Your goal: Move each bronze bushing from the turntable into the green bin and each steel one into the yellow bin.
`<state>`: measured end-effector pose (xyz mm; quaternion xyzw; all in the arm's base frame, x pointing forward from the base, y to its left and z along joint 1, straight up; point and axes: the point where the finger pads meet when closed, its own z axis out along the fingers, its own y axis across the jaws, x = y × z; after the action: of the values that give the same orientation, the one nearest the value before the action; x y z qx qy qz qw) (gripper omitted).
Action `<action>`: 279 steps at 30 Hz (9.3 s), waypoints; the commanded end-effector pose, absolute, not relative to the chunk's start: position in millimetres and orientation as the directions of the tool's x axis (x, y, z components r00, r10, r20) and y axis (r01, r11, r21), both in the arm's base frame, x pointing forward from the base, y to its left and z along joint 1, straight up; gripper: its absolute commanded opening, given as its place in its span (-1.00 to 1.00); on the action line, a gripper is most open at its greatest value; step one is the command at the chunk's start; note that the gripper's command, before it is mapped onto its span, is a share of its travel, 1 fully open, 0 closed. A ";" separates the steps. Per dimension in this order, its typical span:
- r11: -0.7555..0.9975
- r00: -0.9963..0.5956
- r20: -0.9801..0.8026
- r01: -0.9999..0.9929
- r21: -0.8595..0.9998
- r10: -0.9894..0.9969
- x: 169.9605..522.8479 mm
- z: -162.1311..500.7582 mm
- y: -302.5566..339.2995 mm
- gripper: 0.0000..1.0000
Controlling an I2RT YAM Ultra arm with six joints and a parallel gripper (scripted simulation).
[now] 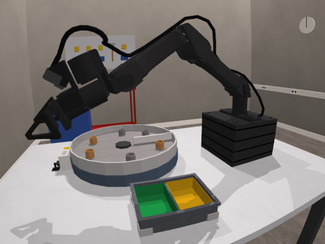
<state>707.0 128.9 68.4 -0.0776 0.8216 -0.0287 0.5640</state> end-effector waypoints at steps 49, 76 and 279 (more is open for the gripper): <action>0.871 -0.819 -0.305 0.482 0.092 0.486 456.9 45.6 -62.4 1.00; 0.703 -0.703 -0.031 0.710 0.031 0.711 336.4 65.1 -77.6 1.00; 0.704 -0.703 -0.032 0.710 0.031 0.711 336.7 65.1 -77.6 -0.73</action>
<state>329.6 -78.7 50.0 0.3839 0.9234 0.0012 -0.0009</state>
